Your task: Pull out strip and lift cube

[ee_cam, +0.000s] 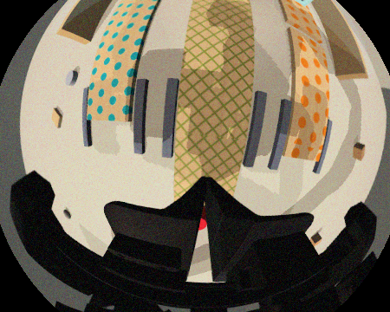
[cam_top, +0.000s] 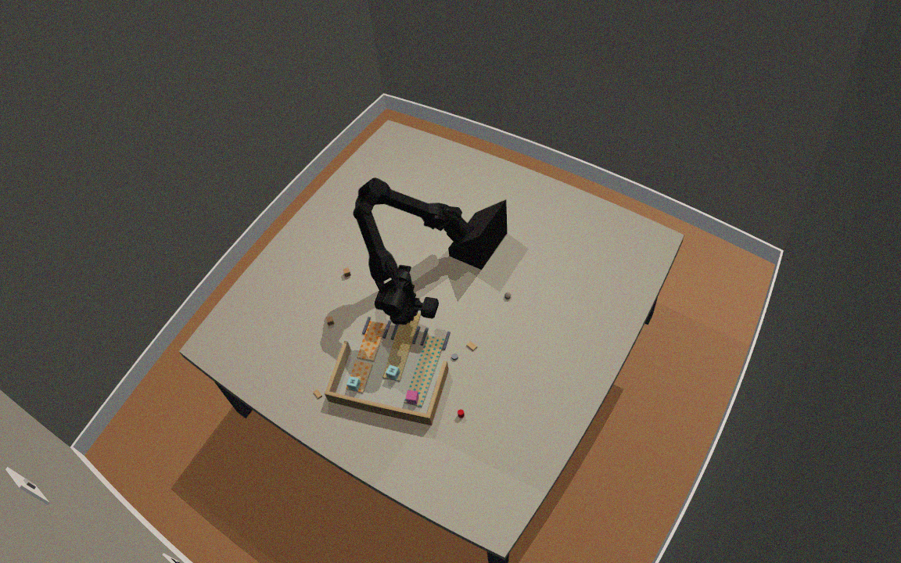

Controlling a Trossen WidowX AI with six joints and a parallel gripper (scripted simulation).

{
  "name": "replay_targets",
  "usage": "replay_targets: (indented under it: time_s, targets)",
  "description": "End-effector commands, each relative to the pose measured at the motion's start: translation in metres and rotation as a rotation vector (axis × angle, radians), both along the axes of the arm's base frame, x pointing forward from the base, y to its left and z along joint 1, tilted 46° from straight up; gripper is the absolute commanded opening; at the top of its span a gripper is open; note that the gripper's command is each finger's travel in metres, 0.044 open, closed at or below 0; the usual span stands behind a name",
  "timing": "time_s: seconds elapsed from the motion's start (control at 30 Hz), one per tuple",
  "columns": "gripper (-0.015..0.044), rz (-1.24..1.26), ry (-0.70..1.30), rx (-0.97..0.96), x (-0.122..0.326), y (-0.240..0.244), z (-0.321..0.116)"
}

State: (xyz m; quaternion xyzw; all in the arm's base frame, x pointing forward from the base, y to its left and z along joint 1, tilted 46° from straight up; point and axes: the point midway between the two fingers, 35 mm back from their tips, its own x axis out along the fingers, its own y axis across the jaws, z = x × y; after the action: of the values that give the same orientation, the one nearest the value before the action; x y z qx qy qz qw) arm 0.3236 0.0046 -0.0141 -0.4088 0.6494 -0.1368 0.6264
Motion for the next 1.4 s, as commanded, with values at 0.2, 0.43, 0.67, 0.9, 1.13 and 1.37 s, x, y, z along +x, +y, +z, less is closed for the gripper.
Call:
replay_targets:
  time_s: [0.2, 0.43, 0.67, 0.9, 1.13, 1.37]
  targets:
    - [0.0000, -0.003, 0.025, -0.013, -0.022, -0.010, 0.000]
    - [0.0000, -0.003, 0.025, -0.013, -0.032, -0.013, 0.002]
    - [0.0000, -0.003, 0.026, -0.013, -0.041, -0.016, 0.003]
    - [0.0000, -0.003, 0.026, -0.013, -0.051, -0.020, 0.005]
    - [0.0000, -0.003, 0.027, -0.014, -0.060, -0.023, 0.007]
    - [0.0000, -0.003, 0.028, -0.014, -0.069, -0.026, 0.009]
